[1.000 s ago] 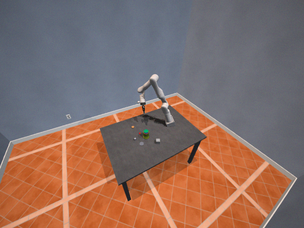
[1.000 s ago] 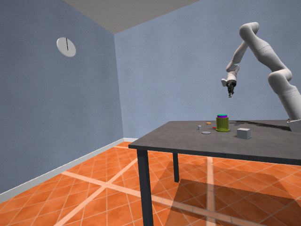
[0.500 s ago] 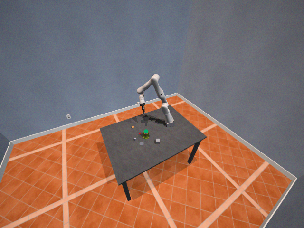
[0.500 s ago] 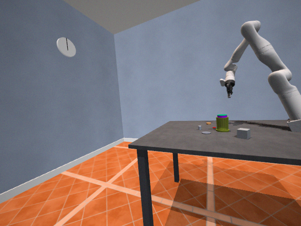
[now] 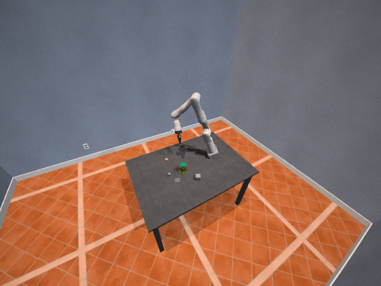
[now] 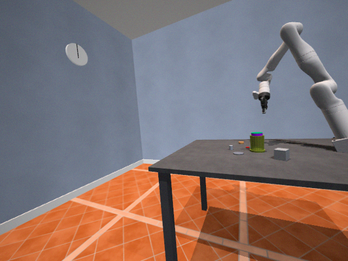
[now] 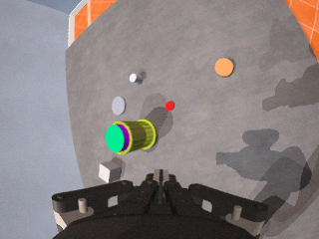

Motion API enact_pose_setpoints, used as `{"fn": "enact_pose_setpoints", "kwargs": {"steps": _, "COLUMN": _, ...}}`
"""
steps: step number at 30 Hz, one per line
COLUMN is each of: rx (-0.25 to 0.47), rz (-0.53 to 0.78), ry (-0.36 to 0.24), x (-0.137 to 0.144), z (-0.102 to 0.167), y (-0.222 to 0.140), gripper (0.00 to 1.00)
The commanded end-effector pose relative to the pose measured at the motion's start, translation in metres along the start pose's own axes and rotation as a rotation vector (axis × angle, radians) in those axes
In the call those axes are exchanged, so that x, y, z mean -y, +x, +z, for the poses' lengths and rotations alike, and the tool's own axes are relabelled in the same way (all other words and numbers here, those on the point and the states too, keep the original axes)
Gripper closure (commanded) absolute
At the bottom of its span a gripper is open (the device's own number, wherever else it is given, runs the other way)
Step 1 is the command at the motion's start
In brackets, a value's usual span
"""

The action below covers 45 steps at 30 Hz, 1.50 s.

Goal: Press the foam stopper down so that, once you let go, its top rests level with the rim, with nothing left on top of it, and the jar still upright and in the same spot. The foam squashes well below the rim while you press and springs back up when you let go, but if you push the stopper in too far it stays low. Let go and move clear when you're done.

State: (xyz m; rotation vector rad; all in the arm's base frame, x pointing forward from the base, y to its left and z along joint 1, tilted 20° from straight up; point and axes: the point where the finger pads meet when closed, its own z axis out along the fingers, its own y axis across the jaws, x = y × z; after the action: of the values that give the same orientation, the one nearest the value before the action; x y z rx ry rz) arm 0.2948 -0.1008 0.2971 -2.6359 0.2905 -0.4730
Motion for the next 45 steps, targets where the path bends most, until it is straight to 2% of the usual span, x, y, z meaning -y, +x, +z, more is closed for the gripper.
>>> {"fn": "enact_pose_setpoints", "kwargs": {"steps": 1, "rx": 0.001, "rz": -0.015, "ry": -0.004, "x": 0.005, "z": 0.0, "y": 0.001, "gripper": 1.0}}
{"fn": "enact_pose_setpoints", "kwargs": {"steps": 6, "rx": 0.001, "rz": -0.015, "ry": -0.004, "x": 0.005, "z": 0.0, "y": 0.001, "gripper": 1.0}}
{"fn": "enact_pose_setpoints", "kwargs": {"steps": 7, "rx": 0.009, "rz": -0.024, "ry": -0.032, "x": 0.01, "z": 0.005, "y": 0.003, "gripper": 1.0}}
{"fn": "enact_pose_setpoints", "kwargs": {"steps": 14, "rx": 0.009, "rz": -0.024, "ry": -0.032, "x": 0.01, "z": 0.005, "y": 0.003, "gripper": 1.0}}
{"fn": "enact_pose_setpoints", "kwargs": {"steps": 15, "rx": 0.016, "rz": -0.033, "ry": -0.061, "x": 0.015, "z": 0.01, "y": 0.006, "gripper": 1.0}}
{"fn": "enact_pose_setpoints", "kwargs": {"steps": 23, "rx": 0.016, "rz": -0.033, "ry": -0.061, "x": 0.015, "z": 0.01, "y": 0.006, "gripper": 1.0}}
{"fn": "enact_pose_setpoints", "kwargs": {"steps": 24, "rx": 0.022, "rz": -0.042, "ry": -0.089, "x": 0.019, "z": 0.015, "y": 0.008, "gripper": 1.0}}
{"fn": "enact_pose_setpoints", "kwargs": {"steps": 30, "rx": 0.022, "rz": -0.042, "ry": -0.089, "x": 0.019, "z": 0.015, "y": 0.008, "gripper": 1.0}}
{"fn": "enact_pose_setpoints", "kwargs": {"steps": 31, "rx": 0.027, "rz": -0.051, "ry": -0.116, "x": 0.024, "z": 0.02, "y": 0.01, "gripper": 1.0}}
{"fn": "enact_pose_setpoints", "kwargs": {"steps": 40, "rx": 0.027, "rz": -0.051, "ry": -0.116, "x": 0.024, "z": 0.02, "y": 0.01, "gripper": 1.0}}
{"fn": "enact_pose_setpoints", "kwargs": {"steps": 41, "rx": 0.031, "rz": -0.061, "ry": -0.143, "x": 0.029, "z": 0.026, "y": 0.012, "gripper": 1.0}}
{"fn": "enact_pose_setpoints", "kwargs": {"steps": 45, "rx": 0.031, "rz": -0.061, "ry": -0.143, "x": 0.029, "z": 0.026, "y": 0.012, "gripper": 1.0}}
